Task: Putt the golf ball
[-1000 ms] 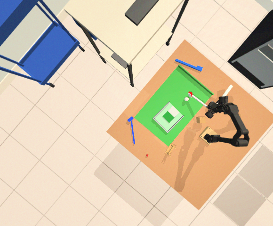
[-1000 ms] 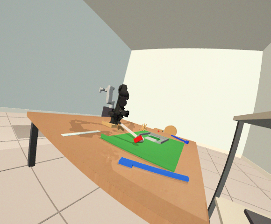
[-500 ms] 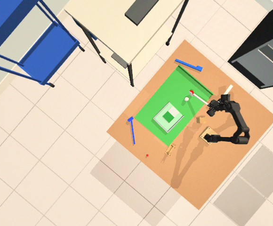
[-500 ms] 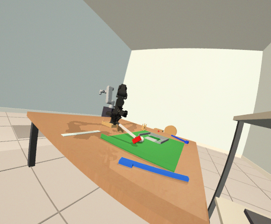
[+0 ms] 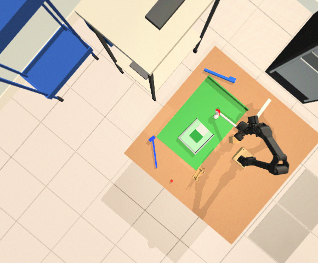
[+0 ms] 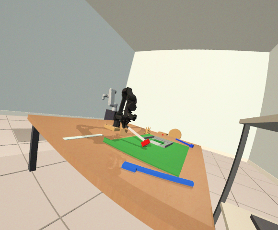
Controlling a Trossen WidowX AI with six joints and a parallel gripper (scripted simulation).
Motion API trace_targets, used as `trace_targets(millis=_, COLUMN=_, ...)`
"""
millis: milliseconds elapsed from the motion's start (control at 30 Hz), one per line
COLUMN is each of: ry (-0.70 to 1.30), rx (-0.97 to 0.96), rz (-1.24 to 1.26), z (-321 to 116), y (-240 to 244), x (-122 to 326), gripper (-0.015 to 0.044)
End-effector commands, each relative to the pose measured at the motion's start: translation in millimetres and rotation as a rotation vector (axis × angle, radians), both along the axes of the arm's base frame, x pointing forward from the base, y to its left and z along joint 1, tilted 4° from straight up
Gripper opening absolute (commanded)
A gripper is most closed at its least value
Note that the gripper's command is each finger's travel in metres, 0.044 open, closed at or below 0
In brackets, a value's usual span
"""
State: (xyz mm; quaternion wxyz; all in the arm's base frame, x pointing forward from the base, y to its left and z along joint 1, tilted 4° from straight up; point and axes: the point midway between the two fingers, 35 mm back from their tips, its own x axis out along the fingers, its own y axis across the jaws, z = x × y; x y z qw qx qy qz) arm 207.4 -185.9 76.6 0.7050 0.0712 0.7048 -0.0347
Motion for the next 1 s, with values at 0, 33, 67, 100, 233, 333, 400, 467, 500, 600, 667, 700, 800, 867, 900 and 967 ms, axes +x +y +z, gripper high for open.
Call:
trace_targets(millis=0, ry=-0.010, rx=0.005, rz=0.007, z=2.2, y=45.3, x=3.3, gripper=0.0000)
trace_targets(millis=33, ry=-0.010, rx=0.006, rz=0.007, z=2.1, y=55.8, x=2.7, gripper=0.0000)
trace_targets(millis=67, ry=-0.011, rx=0.007, rz=0.007, z=1.9, y=62.0, x=2.1, gripper=0.0000)
trace_targets(millis=100, ry=-0.011, rx=0.007, rz=0.007, z=1.8, y=64.1, x=1.8, gripper=0.0000)
trace_targets(millis=233, ry=-0.011, rx=0.007, rz=0.007, z=6.3, y=63.6, x=2.2, gripper=0.0000)
trace_targets(millis=333, ry=-0.011, rx=0.007, rz=0.007, z=16.7, y=62.5, x=2.9, gripper=0.0000)
trace_targets(millis=400, ry=-0.011, rx=0.007, rz=0.007, z=25.9, y=61.8, x=3.1, gripper=0.0000)
trace_targets(millis=467, ry=-0.011, rx=0.007, rz=0.007, z=35.5, y=61.2, x=3.0, gripper=0.0000)
trace_targets(millis=500, ry=-0.011, rx=0.007, rz=0.007, z=40.3, y=61.0, x=2.9, gripper=0.0000)
trace_targets(millis=600, ry=-0.011, rx=0.007, rz=0.007, z=54.8, y=60.7, x=2.0, gripper=0.0000)
trace_targets(millis=667, ry=-0.011, rx=0.007, rz=0.007, z=61.1, y=60.7, x=1.3, gripper=0.0000)
trace_targets(millis=700, ry=-0.010, rx=0.007, rz=0.007, z=61.9, y=60.7, x=1.2, gripper=0.0000)
trace_targets(millis=800, ry=0.000, rx=0.013, rz=0.004, z=52.6, y=61.6, x=0.4, gripper=0.0000)
trace_targets(millis=867, ry=0.000, rx=0.013, rz=0.004, z=52.6, y=61.6, x=0.4, gripper=0.0000)
trace_targets(millis=900, ry=0.000, rx=0.013, rz=0.004, z=52.6, y=61.6, x=0.4, gripper=0.0000)
trace_targets(millis=967, ry=0.000, rx=0.013, rz=0.004, z=52.6, y=61.6, x=0.4, gripper=0.0000)
